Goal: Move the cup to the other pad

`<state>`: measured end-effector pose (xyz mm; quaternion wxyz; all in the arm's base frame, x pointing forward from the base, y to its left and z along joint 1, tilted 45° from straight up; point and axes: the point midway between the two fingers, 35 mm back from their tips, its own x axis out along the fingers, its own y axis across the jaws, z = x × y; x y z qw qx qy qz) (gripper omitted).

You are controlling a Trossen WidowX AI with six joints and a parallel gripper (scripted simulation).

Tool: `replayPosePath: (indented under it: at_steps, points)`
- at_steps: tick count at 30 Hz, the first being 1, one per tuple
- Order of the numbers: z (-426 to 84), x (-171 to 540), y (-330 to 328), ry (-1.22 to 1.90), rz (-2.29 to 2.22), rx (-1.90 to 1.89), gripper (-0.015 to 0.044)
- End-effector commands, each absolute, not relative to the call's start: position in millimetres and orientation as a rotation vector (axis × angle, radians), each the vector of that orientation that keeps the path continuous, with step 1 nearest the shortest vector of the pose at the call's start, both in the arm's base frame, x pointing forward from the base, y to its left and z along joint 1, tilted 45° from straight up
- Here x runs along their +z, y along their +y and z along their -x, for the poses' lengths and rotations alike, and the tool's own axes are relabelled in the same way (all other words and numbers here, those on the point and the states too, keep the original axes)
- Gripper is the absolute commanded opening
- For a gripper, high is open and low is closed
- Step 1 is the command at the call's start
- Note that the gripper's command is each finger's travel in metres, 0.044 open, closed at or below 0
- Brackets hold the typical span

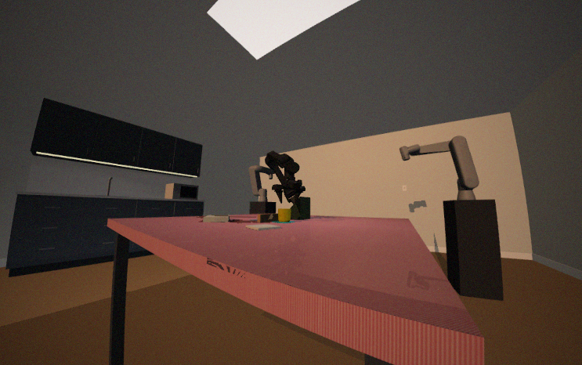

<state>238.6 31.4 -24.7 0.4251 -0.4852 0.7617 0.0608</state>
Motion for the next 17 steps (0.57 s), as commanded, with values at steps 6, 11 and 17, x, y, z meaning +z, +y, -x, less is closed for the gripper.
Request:
replayPosePath:
  at_steps: [6,11,17]
  points:
    - [-246,1,58,1.887,1.204,0.151,0.044]
    - [-247,12,67,1.885,1.202,0.15,0.044]
    - [-247,9,65,1.889,1.21,0.153,0.044]
